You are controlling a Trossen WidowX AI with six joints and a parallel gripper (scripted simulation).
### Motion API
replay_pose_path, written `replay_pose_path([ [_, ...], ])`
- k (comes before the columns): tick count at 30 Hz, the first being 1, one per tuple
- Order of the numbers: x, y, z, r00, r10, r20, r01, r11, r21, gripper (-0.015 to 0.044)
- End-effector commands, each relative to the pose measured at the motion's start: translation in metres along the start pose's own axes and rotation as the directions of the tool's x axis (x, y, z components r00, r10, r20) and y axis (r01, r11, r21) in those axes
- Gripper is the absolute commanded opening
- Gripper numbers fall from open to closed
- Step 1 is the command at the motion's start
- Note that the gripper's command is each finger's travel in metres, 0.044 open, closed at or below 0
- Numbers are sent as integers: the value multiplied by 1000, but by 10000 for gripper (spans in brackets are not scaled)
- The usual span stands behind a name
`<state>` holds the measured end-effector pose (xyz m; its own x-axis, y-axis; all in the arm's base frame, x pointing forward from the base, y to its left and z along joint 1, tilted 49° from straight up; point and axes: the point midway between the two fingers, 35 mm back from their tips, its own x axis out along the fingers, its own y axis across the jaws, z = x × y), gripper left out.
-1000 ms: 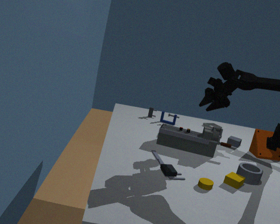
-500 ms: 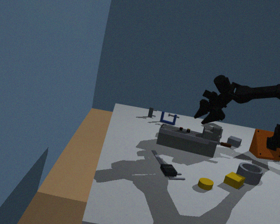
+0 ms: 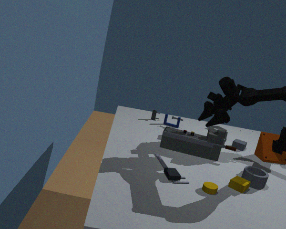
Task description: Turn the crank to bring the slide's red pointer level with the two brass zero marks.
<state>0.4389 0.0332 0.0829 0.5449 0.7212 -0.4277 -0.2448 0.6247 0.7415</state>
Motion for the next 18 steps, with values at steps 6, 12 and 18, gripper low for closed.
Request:
replay_pose_path([
  [6, -29, -2, 28, 1000, -4, -2, 4, 1000, -1, 440],
  [12, -47, 1, 42, 1000, -3, -1, 3, 1000, 0, 440],
  [18, -61, 21, 33, 999, -53, -1, 53, 997, 53, 440],
])
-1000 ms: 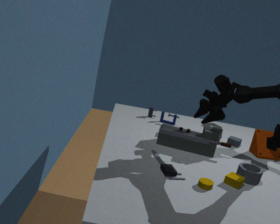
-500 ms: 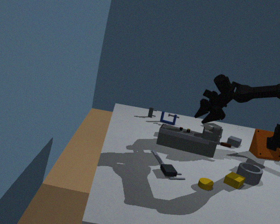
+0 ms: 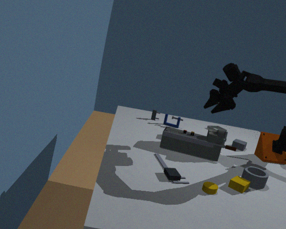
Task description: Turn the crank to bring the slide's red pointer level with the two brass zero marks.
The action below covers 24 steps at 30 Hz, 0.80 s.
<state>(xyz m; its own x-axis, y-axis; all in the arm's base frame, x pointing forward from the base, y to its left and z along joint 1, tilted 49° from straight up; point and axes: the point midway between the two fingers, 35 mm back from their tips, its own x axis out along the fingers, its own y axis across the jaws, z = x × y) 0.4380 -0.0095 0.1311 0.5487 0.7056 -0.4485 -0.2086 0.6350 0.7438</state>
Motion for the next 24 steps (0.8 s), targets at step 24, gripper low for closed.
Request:
replay_pose_path([
  [24, -70, 71, -79, 969, -247, 13, 235, 936, 262, 440],
])
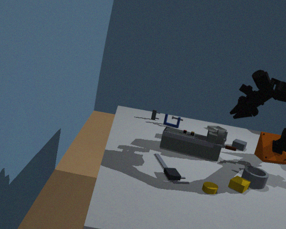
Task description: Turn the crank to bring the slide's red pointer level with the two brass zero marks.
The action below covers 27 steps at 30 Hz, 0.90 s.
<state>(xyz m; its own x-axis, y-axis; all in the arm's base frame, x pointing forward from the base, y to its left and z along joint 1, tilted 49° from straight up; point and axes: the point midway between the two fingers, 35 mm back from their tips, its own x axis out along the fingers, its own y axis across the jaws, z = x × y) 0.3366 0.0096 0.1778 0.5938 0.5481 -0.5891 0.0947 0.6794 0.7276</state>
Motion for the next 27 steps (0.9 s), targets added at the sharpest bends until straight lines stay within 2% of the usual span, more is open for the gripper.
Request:
replay_pose_path([
  [1, -9, -2, -16, 999, -38, 6, 38, 998, 44, 440],
  [7, -6, -2, -19, 999, -40, 5, 40, 998, 45, 440],
  [27, 56, 0, -79, 999, -40, 5, 40, 998, 44, 440],
])
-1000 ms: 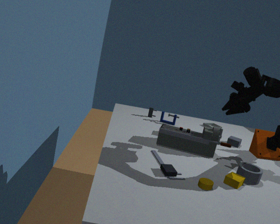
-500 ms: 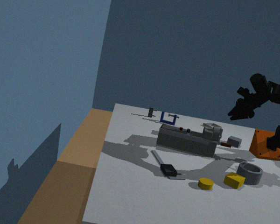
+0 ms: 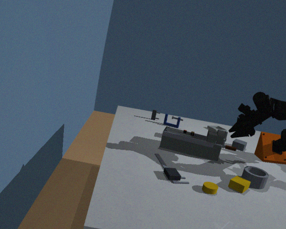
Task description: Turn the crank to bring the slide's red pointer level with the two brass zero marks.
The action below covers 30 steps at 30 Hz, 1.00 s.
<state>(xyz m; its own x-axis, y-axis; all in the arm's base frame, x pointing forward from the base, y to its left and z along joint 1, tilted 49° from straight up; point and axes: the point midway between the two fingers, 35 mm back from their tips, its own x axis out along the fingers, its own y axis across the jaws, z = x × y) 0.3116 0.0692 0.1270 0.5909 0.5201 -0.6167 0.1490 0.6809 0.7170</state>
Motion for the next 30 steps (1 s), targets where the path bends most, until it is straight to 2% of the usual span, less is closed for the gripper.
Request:
replay_pose_path([
  [1, 11, -1, -15, 1000, 1, 4, -1, 1000, 6, 440],
  [30, 43, -1, -46, 1000, 2, 4, -2, 1000, 7, 440],
])
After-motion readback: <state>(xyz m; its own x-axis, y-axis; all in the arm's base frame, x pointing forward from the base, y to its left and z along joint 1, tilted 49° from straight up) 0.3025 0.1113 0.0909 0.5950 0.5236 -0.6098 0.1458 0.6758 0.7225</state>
